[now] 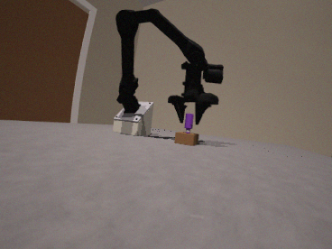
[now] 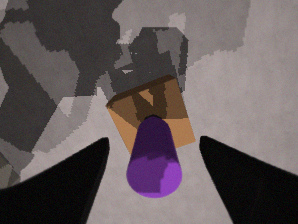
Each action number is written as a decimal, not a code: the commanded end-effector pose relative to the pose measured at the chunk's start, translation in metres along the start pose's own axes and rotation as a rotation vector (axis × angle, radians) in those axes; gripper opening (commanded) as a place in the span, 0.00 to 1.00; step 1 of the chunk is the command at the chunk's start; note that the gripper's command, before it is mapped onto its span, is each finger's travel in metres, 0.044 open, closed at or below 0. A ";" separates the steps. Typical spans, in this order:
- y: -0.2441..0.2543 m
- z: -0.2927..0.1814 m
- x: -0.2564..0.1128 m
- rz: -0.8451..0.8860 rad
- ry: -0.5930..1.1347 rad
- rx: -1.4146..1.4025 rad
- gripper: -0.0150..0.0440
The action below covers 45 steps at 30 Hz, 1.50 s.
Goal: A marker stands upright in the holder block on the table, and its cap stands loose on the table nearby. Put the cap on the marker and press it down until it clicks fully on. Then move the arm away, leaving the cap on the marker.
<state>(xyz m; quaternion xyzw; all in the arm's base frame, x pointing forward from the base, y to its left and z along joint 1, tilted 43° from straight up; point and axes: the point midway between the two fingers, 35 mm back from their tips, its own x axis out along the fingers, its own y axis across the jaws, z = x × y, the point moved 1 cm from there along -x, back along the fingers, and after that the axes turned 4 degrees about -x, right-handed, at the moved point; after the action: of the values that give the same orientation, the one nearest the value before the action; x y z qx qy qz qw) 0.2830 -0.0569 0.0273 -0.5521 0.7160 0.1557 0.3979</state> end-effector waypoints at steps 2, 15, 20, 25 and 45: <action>0.000 0.000 0.000 0.000 0.000 0.000 1.00; 0.000 0.001 -0.075 0.001 -0.002 0.066 0.91; 0.001 0.002 -0.071 0.001 -0.001 0.554 0.69; 0.002 0.002 -0.066 0.000 0.000 1.058 0.47; 0.002 0.003 -0.059 -0.001 0.000 1.209 0.25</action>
<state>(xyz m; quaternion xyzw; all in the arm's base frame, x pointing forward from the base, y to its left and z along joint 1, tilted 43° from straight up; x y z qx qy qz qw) 0.2871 -0.0119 0.0714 -0.2281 0.6772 -0.2768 0.6424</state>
